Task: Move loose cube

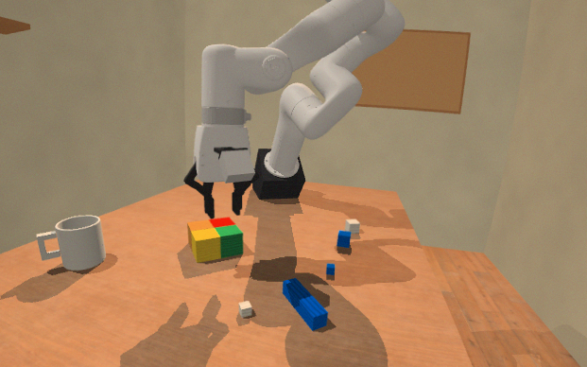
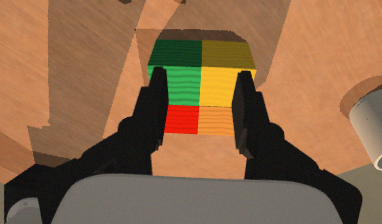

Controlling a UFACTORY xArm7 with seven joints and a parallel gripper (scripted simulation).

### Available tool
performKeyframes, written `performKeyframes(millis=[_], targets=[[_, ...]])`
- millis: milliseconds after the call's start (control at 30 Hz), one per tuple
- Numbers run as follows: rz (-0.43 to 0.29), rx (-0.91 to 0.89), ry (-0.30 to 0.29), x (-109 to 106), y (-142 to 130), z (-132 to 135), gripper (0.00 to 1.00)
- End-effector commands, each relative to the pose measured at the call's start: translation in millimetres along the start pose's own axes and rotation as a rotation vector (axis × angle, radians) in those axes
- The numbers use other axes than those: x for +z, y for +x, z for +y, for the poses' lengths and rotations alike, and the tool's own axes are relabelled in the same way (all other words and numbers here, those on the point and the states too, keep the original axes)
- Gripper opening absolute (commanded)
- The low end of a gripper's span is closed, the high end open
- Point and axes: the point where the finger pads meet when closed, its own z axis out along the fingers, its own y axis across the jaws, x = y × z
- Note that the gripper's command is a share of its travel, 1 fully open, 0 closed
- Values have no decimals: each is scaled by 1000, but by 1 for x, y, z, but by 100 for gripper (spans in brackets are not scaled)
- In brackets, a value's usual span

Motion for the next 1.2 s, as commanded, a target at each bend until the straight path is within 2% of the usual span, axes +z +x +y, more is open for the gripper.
performKeyframes(millis=[0,533,1033,1167], targets=[[2,0,-3,0,1,1,48],[2,0,-3,27,0,1,48],[2,0,-3,73,0,1,48],[2,0,-3,78,0,1,48]])
